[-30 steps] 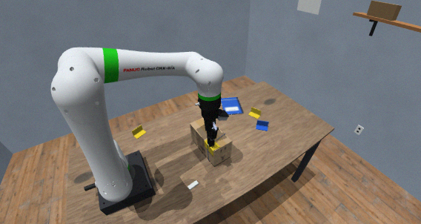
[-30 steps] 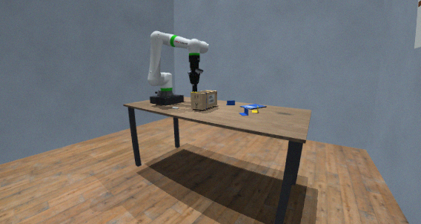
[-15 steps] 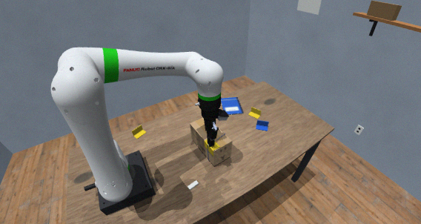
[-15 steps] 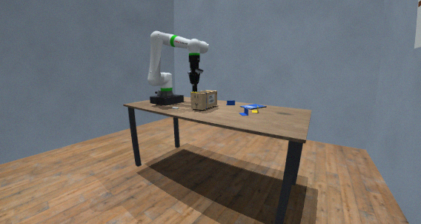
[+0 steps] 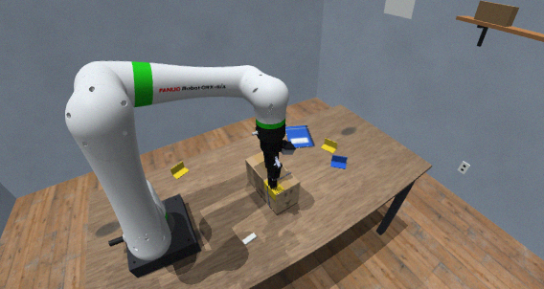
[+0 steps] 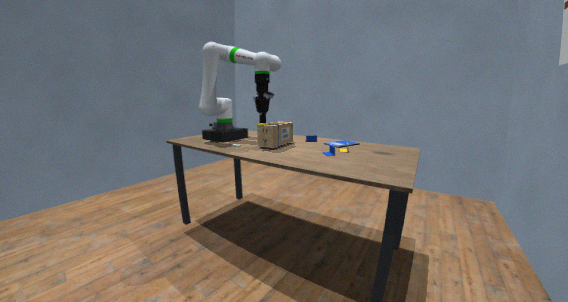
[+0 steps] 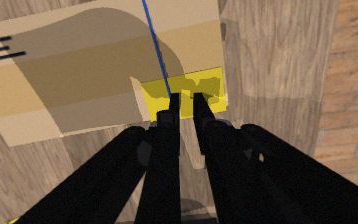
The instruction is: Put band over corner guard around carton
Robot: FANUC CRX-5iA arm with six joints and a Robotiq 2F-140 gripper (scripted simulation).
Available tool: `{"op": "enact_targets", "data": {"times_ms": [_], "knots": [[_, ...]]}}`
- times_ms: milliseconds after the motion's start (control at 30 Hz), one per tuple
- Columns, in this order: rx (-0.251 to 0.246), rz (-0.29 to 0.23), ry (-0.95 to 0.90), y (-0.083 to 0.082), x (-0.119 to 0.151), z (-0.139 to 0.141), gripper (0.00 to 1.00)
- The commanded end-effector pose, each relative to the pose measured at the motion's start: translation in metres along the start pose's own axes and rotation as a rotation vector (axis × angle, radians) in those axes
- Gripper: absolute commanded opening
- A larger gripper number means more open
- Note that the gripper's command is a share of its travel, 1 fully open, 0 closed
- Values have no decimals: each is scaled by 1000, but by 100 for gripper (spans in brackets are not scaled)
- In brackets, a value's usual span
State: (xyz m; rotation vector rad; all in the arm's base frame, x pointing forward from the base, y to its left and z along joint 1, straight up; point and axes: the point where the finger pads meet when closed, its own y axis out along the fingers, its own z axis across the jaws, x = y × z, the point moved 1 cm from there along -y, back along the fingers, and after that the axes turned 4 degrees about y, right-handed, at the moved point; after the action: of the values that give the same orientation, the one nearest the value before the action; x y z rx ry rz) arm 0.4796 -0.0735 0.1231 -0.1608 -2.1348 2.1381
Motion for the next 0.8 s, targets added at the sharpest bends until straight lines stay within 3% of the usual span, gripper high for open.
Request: {"op": "enact_targets", "data": {"times_ms": [0, 767], "knots": [[0, 2, 0, -3, -1, 0, 18], [0, 2, 0, -20, -1, 0, 18]]}}
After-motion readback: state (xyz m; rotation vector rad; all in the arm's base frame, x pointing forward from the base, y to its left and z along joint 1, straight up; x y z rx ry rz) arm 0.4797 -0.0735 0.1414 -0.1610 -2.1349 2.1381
